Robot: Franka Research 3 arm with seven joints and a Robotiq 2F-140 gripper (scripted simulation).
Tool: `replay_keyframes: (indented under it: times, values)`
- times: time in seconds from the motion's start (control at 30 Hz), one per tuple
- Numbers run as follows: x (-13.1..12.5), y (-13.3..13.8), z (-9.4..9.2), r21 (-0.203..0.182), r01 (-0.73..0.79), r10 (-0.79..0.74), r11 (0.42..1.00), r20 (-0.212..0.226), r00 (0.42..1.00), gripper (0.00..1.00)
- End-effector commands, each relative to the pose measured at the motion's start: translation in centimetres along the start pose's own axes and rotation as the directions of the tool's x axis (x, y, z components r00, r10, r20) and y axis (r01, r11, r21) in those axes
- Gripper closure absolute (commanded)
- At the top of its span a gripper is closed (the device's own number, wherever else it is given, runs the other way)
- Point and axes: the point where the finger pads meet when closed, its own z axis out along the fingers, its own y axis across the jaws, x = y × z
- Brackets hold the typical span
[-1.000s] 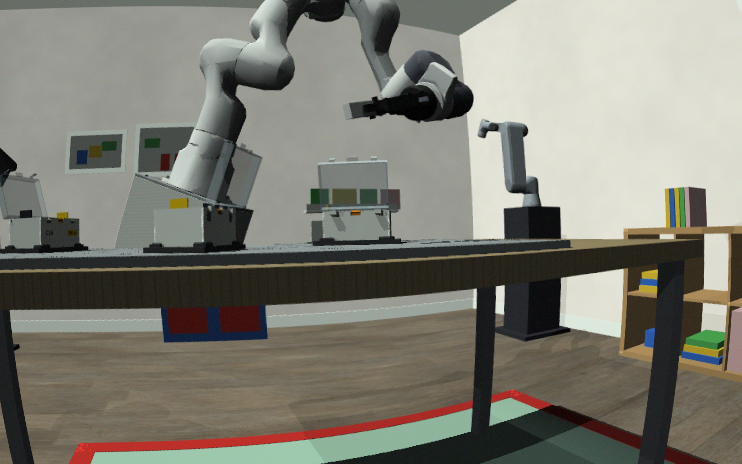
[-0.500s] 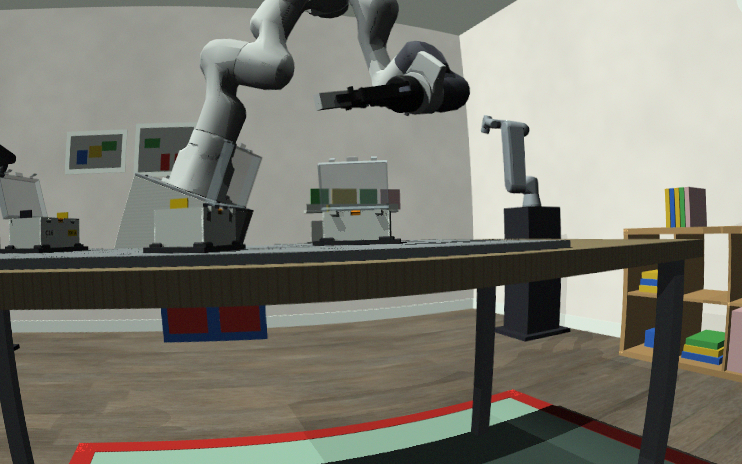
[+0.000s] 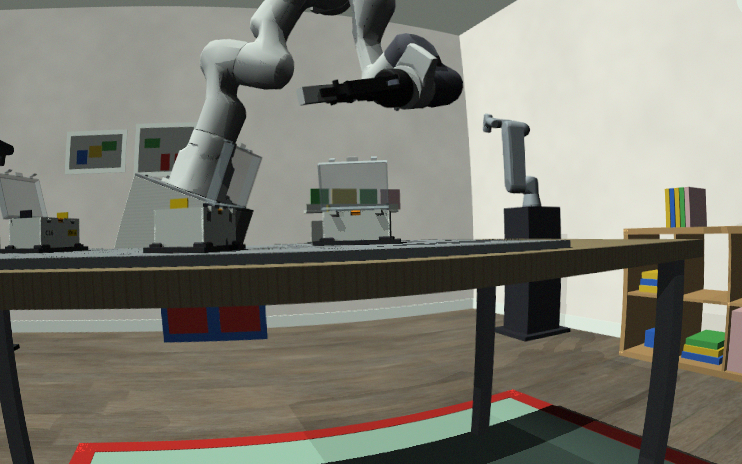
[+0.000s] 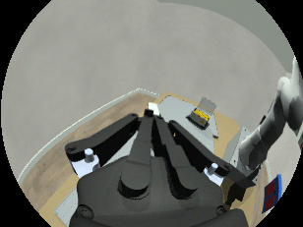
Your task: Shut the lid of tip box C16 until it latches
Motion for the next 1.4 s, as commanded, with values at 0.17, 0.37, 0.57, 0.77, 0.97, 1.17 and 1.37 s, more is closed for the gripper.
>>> replay_keyframes:
  times: [0.17,0.37,0.57,0.77,0.97,1.17,1.37]
  values:
    - [0.1,-0.2,1.0,-0.056,-0.007,0.007,0.998,0.007,1.000,1.00]
    - [0.6,0.0,3.0,-0.184,-0.040,0.041,0.982,0.002,0.999,1.00]
    - [1.3,0.2,5.8,-0.323,-0.077,0.078,0.943,-0.007,0.997,1.00]
    - [2.1,0.5,8.7,-0.323,-0.077,0.078,0.943,-0.007,0.997,1.00]
    - [2.6,0.7,10.7,-0.323,-0.077,0.078,0.943,-0.007,0.997,1.00]
    - [3.3,0.9,13.6,-0.323,-0.077,0.078,0.943,-0.007,0.997,1.00]
    - [4.0,1.2,16.3,-0.323,-0.077,0.078,0.943,-0.007,0.997,1.00]
